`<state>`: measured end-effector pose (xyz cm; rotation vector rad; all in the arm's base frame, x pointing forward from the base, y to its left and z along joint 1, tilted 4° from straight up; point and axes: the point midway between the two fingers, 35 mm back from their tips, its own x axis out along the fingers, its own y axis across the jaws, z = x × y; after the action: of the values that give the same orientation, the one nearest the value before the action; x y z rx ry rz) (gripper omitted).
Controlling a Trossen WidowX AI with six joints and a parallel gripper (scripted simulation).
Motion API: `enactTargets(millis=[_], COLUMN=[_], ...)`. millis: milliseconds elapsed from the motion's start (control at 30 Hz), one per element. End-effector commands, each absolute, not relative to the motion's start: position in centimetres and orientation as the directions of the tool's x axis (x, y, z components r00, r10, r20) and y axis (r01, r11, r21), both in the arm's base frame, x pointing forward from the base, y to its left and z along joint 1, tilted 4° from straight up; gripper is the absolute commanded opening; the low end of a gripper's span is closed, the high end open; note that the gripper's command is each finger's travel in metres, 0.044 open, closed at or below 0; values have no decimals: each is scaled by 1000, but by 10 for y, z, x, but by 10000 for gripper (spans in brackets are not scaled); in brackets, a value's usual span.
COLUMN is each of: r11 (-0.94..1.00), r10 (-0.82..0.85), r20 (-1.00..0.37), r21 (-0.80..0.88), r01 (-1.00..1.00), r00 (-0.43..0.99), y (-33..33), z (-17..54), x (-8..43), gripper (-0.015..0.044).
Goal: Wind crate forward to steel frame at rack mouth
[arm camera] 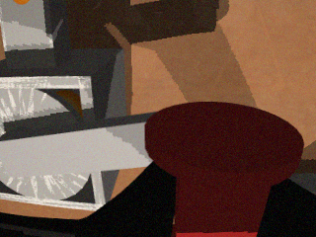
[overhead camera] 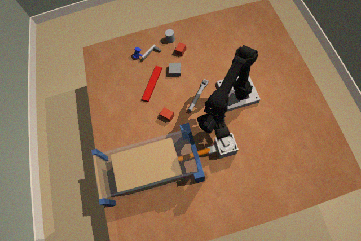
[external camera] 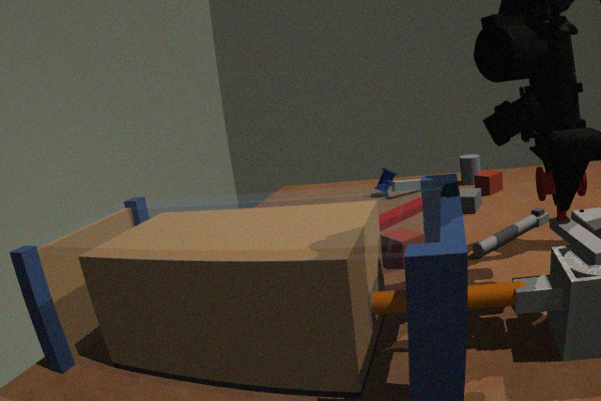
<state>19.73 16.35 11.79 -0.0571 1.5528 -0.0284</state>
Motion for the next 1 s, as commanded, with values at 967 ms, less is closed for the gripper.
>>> enactTargets(millis=[967], r11=[999], r10=[-49], r20=[-998], r21=[-50], r01=[-12], r00=[47], y=[181], z=[118], x=[236], gripper=[0])
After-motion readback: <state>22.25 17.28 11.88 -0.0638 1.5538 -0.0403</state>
